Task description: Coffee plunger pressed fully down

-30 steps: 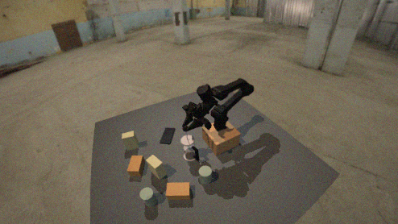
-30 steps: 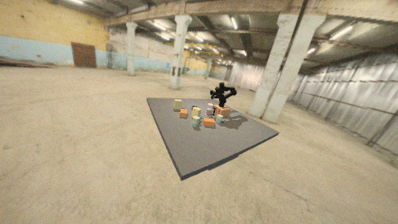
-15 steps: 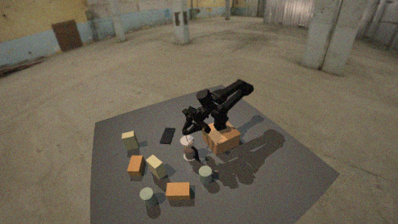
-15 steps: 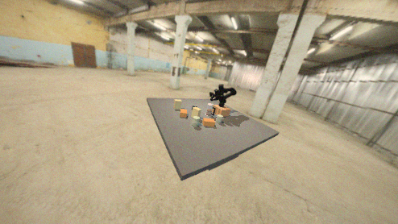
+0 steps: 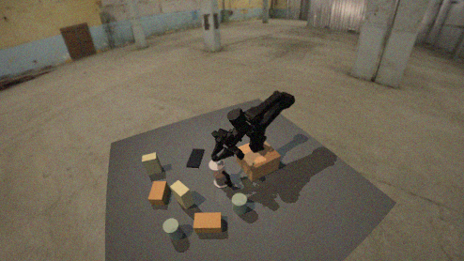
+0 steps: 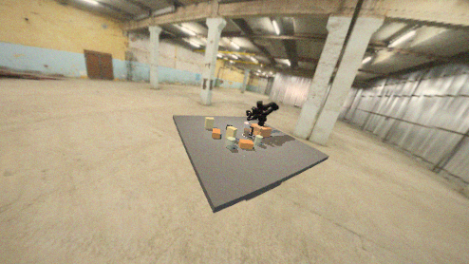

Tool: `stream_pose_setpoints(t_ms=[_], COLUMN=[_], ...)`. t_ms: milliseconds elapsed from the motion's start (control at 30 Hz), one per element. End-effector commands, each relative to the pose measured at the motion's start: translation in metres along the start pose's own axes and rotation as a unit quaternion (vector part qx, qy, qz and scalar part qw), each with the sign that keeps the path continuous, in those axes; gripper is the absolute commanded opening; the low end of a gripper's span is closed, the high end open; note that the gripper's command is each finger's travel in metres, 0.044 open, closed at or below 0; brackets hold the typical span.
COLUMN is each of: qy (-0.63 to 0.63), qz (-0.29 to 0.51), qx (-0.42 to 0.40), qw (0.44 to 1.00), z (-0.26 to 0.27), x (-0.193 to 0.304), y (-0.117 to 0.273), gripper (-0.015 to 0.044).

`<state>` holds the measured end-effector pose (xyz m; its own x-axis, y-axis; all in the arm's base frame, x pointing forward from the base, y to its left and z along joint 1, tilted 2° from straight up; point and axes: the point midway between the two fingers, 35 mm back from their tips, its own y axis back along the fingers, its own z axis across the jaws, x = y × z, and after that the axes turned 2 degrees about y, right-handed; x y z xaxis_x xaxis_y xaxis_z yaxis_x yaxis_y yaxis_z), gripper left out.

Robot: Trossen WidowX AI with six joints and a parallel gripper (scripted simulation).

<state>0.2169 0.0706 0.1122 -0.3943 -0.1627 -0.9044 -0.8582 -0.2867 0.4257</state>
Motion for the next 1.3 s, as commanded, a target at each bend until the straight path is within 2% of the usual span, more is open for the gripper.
stream_pose_setpoints(t_ms=[0, 1167, 1267], qy=[-0.005, 0.000, 0.000], qz=[0.018, 0.010, 0.010], qx=[0.000, 0.000, 0.000], qw=[1.000, 1.000, 1.000], z=[0.0004, 0.0003, 0.0003], x=[0.0106, 0.0013, 0.0013], y=[-0.0050, -0.0103, -0.0103], gripper=[0.0124, 0.0124, 0.0203])
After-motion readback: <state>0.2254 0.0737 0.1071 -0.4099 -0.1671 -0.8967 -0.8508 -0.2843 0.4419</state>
